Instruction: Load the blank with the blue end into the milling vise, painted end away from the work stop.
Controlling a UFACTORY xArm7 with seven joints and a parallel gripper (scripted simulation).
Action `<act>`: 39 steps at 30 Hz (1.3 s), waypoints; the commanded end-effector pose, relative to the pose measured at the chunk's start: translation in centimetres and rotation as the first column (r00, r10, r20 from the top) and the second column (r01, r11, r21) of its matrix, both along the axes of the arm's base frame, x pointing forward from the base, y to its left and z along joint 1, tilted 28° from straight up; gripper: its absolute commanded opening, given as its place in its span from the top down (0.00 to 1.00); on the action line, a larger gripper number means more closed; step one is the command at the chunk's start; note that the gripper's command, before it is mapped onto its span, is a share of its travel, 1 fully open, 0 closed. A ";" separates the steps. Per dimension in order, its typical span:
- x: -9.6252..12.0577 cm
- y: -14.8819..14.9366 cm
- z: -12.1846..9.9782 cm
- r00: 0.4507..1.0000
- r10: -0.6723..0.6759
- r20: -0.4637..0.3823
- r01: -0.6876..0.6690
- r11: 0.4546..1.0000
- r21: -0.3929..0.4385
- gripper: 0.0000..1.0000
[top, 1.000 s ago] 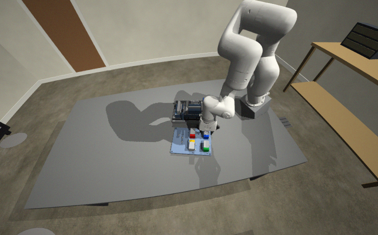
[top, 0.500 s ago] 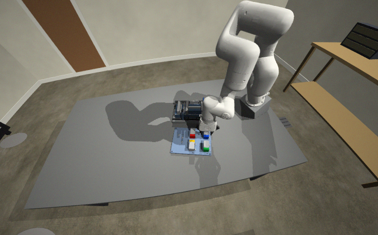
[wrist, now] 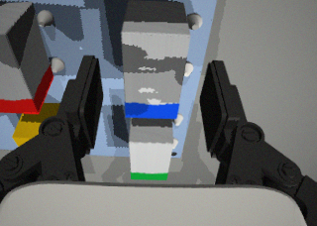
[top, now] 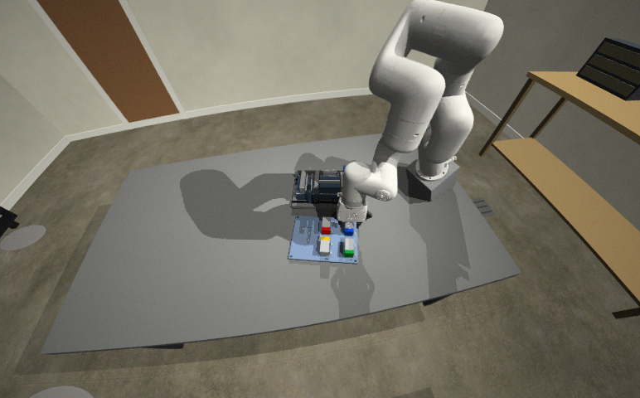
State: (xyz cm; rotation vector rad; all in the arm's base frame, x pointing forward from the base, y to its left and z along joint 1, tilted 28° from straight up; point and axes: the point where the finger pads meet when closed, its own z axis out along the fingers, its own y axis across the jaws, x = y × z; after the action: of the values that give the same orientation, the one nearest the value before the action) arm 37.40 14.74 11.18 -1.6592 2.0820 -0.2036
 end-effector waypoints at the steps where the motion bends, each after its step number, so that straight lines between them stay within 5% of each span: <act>1: 0.0 0.0 0.2 1.000 0.000 0.003 0.000 1.000 0.000 0.36; 39: 0.0 0.0 0.1 1.000 0.000 0.002 0.000 1.000 0.000 0.36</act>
State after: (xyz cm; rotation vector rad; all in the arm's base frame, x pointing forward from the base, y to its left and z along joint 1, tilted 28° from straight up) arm 37.29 14.70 11.34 -1.6592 2.0822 -0.2037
